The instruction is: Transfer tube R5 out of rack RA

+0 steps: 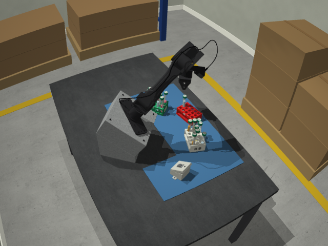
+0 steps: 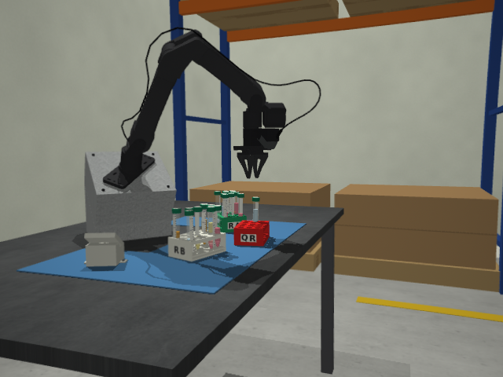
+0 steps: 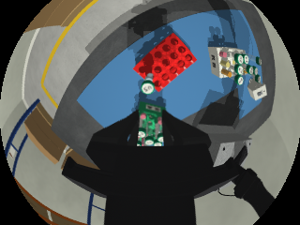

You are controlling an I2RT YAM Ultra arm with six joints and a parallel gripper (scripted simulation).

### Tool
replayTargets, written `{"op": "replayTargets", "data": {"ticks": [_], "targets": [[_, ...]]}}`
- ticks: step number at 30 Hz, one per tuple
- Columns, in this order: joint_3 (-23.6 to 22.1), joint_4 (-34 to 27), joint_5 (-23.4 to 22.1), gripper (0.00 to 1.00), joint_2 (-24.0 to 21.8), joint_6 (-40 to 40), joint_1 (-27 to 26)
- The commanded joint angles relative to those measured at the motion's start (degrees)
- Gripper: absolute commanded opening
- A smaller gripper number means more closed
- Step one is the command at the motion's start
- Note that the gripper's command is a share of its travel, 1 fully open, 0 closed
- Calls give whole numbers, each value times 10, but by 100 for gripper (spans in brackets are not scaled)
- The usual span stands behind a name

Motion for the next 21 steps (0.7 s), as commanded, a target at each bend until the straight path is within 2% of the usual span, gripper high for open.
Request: {"op": "replayTargets", "data": {"ticks": [1,12,21], "targets": [[5,-14,10,30,-18,8,14],[28,-18,11,30,13,12,18],[26,-18,10,30,-9,9,16]]}}
